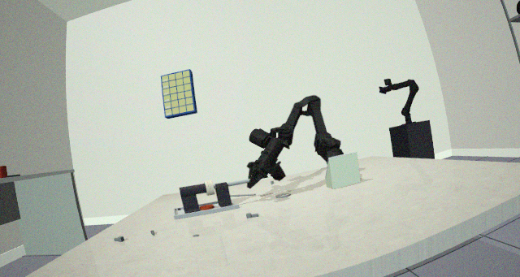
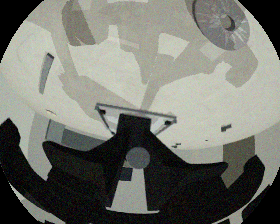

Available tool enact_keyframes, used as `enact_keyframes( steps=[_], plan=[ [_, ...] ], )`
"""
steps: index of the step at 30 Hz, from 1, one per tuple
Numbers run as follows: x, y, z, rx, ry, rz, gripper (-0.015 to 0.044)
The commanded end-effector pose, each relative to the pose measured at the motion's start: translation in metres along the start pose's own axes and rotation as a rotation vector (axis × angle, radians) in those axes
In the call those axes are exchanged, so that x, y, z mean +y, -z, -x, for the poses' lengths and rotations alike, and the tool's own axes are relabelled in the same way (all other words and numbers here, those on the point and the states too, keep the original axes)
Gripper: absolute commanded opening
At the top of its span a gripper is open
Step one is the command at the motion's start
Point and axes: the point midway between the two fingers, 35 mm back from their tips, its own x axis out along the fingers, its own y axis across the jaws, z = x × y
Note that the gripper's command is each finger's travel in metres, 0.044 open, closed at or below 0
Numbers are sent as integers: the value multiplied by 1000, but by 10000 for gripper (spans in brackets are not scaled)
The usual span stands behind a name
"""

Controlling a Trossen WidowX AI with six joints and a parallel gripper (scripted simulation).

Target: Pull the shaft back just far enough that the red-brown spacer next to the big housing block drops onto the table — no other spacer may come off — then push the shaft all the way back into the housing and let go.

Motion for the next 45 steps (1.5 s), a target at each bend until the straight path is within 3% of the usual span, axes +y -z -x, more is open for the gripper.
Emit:
enact_keyframes(
  steps=[1,45],
  plan=[
    [1,3,0,9,-1,-4,0],
    [1,6,-4,9,-1,-4,0]
  ],
)
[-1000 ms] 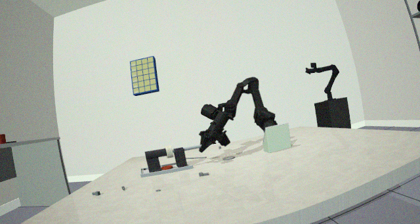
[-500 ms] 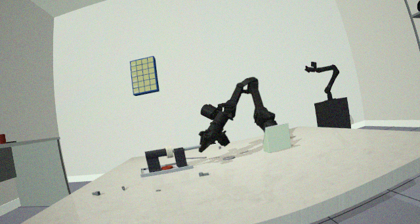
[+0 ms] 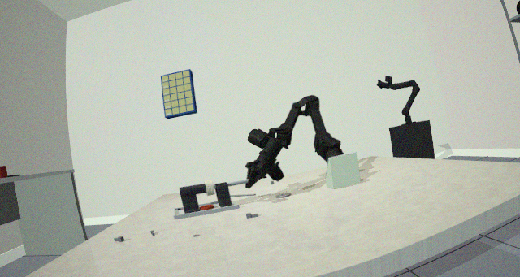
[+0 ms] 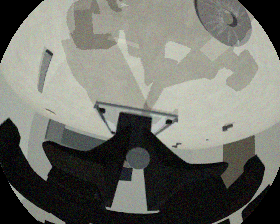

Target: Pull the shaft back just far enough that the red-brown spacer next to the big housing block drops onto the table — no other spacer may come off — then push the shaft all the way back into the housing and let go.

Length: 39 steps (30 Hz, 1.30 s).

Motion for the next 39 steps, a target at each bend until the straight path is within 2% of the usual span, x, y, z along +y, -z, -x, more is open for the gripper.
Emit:
enact_keyframes(
  steps=[1,39],
  plan=[
    [1,3,0,7,-2,-4,0],
    [1,6,-4,7,-2,-5,0]
  ],
)
